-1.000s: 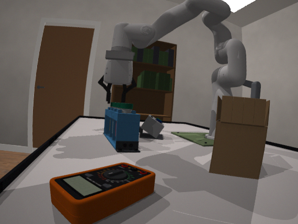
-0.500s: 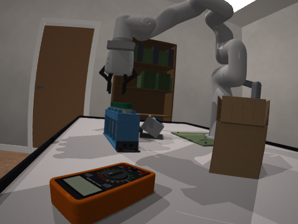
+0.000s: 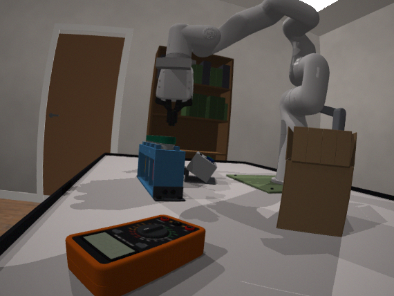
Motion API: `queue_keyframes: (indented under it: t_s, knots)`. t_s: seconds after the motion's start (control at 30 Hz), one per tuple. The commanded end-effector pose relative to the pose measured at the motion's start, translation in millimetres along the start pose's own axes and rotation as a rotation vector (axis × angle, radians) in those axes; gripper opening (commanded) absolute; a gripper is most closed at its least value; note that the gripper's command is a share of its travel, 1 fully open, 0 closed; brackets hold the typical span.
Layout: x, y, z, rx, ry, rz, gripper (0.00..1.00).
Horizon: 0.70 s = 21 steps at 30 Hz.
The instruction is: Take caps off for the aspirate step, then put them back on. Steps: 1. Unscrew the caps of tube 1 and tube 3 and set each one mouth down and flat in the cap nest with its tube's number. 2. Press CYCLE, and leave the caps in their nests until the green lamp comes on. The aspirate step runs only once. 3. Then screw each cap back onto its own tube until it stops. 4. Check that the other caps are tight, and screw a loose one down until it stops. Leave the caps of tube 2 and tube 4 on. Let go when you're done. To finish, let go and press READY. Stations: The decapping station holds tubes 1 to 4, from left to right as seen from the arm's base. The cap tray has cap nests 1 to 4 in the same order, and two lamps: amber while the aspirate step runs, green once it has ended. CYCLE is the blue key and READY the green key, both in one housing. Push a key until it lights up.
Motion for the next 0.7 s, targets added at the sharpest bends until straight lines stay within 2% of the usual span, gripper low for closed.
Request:
queue_keyframes:
  t_s: [0.0,0.13,0.23,0.3,0.67]
  knots:
    - [-0.6,5,-11,-0.004,0.008,0.0,0.0]
    - [-12.7,16,-39,-0.004,0.008,0.0,0.0]
    - [-19.4,22,-54,-0.004,0.007,0.0,0.0]
    - [-19.4,22,-54,-0.004,0.007,0.0,0.0]
    - [-47.3,47,-118,-0.004,0.007,0.0,0.0]
Point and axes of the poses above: the point where the finger pads meet when closed, its own x axis back along the fingers, its own z axis across the jaws, y = z × x, the point moved 3 cm from there along x, back along the fingers, and after that the axes turned 13 degrees about x, right-handed, at the moved point
